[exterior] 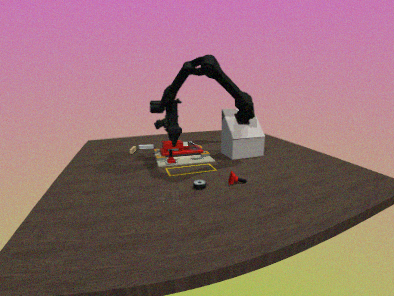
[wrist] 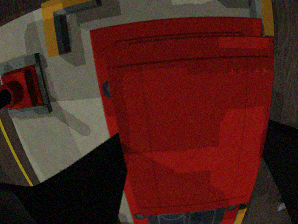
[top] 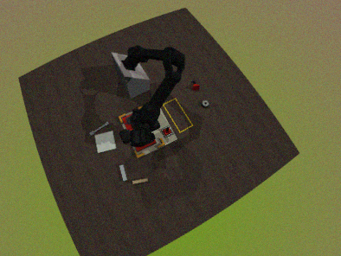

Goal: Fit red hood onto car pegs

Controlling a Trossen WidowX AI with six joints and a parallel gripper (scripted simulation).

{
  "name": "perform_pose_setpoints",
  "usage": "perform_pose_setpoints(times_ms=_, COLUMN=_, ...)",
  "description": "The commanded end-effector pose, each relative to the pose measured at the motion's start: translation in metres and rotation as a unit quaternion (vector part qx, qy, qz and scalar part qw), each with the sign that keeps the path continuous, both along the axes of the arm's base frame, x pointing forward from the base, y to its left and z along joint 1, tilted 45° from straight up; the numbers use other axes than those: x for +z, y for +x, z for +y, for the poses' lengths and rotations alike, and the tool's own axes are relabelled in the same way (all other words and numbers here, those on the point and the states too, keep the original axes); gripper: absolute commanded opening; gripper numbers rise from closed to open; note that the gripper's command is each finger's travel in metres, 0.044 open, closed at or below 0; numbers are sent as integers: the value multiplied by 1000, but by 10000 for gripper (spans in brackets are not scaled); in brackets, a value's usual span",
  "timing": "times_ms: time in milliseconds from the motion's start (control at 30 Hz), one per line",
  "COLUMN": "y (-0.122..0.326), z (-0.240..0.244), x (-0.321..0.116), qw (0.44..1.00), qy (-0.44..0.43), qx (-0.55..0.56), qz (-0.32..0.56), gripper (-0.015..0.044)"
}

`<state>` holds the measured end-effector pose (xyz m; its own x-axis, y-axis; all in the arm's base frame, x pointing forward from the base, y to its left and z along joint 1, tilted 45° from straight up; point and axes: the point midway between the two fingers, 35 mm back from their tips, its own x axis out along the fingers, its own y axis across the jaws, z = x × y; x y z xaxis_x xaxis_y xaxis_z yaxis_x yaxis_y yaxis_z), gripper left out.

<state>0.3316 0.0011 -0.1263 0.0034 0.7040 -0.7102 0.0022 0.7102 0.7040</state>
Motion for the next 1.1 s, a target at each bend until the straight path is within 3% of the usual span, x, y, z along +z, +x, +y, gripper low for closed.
perform_pose_setpoints(times_ms=0, y=-1, z=2, x=-2, qw=1000, qy=1, qx=-2, qz=3, gripper=0)
perform_pose_setpoints(times_ms=1067, y=0, z=-2, x=3, qw=1000, qy=0, qx=-2, qz=2, gripper=0)
